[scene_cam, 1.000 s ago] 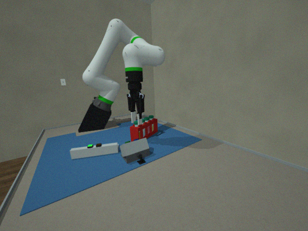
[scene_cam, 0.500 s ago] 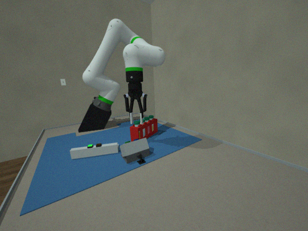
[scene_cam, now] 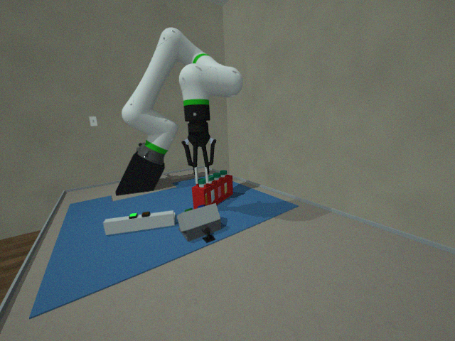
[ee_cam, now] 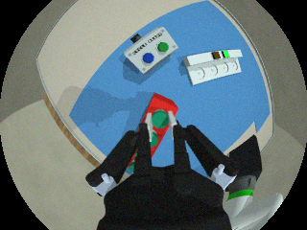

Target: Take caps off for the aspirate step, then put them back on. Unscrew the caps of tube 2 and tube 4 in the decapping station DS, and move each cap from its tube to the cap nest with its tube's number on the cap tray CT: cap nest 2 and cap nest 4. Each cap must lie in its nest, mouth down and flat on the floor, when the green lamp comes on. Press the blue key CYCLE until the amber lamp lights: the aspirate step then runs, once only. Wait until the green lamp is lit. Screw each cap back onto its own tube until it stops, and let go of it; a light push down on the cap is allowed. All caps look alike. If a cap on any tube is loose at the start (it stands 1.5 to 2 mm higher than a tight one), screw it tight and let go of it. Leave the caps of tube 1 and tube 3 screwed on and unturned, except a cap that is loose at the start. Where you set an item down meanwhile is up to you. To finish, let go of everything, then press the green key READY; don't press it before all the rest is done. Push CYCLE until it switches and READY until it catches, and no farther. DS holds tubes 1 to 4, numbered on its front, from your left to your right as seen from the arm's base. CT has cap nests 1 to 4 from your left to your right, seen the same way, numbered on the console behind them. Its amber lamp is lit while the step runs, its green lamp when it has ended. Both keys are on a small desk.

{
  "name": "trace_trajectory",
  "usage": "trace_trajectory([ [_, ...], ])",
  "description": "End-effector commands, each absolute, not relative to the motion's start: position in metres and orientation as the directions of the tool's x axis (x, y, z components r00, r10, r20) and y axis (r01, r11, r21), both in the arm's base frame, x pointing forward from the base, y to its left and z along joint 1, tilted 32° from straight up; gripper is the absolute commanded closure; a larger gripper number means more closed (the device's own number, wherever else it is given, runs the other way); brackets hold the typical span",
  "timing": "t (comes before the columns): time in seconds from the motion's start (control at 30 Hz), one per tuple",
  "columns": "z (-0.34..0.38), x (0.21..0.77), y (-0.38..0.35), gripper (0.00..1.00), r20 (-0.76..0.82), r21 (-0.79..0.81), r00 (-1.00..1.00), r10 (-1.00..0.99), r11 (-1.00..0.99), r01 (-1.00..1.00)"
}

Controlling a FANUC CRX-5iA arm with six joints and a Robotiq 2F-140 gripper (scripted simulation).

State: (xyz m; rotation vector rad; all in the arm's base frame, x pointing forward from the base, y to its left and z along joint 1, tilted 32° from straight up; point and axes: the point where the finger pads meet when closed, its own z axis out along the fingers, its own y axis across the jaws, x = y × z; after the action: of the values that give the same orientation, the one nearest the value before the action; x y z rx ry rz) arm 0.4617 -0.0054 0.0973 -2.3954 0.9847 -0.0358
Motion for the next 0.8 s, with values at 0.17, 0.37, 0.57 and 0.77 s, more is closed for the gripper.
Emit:
trace_trajectory([
  [0.17, 0.0973, 0.4617, -0.0055, 1.00, -0.175, -0.494, 0.732, -0.658, -0.584, -0.644],
  [0.37, 0.0970, 0.4618, -0.0054, 1.00, -0.314, -0.420, 0.509, -0.802, -0.363, -0.831],
  [0.57, 0.0968, 0.4618, -0.0053, 1.00, -0.391, -0.350, 0.334, -0.858, -0.197, -0.916],
  [0.77, 0.0966, 0.4619, -0.0051, 1.00, -0.475, -0.223, 0.058, -0.878, 0.057, -0.973],
])
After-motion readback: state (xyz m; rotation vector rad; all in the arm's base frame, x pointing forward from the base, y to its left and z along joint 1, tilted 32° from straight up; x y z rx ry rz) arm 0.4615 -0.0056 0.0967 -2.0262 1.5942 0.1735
